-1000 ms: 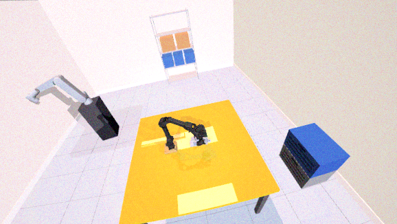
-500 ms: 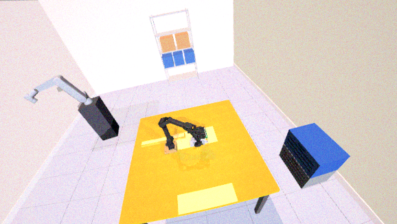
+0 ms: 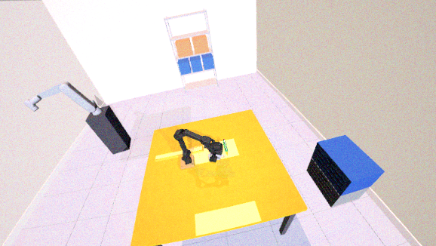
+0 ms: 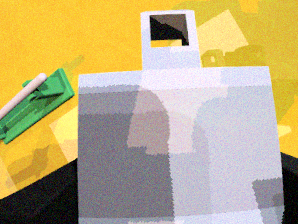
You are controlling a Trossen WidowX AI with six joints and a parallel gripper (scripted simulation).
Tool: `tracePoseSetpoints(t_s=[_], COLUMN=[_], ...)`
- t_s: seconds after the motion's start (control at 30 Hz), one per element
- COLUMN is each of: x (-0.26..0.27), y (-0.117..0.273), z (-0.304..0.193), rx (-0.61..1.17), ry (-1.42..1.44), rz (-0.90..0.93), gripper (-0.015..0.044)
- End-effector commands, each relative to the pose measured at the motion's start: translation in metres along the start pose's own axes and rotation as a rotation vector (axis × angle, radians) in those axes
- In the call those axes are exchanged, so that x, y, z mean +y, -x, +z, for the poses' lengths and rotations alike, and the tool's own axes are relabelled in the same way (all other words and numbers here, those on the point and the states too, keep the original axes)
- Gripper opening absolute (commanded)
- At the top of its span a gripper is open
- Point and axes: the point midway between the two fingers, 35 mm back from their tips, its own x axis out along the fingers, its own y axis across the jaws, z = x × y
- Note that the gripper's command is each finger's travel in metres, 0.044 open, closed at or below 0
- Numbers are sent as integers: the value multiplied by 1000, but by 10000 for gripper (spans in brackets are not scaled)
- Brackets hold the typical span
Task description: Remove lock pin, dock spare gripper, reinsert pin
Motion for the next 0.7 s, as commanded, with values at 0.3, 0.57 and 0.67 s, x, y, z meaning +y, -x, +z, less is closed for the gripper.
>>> tracePoseSetpoints(t_s=[0.3, 0.57, 0.67], x=[6, 10, 11], y=[10, 17, 18], z=[-28, -41, -44], rx=[154, 234, 249], ry=[-233, -363, -385], rz=[147, 218, 230], gripper=[0, 0, 0])
